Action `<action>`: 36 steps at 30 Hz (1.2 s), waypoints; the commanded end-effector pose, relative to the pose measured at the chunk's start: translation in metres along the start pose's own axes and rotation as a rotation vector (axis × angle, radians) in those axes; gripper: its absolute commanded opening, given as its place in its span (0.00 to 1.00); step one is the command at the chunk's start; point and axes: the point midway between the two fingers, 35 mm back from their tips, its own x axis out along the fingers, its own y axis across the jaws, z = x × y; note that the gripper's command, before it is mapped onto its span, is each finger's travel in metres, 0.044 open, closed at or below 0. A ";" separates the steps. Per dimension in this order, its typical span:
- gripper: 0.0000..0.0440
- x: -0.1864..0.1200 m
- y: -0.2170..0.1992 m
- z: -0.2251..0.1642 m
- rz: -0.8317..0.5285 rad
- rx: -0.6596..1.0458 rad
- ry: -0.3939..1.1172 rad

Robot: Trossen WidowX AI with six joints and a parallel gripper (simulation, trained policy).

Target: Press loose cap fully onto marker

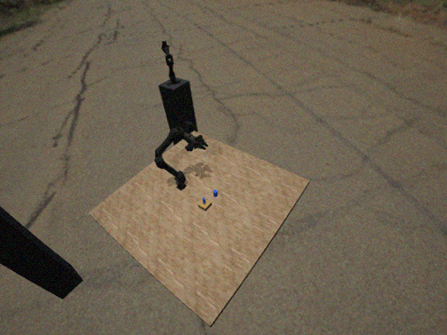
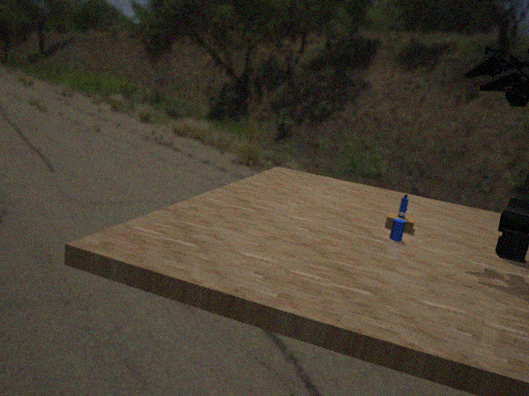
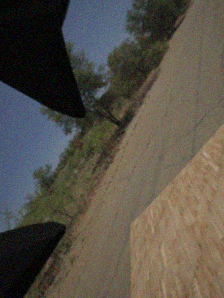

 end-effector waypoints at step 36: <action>0.76 0.080 -0.059 0.038 -0.142 -0.108 -0.337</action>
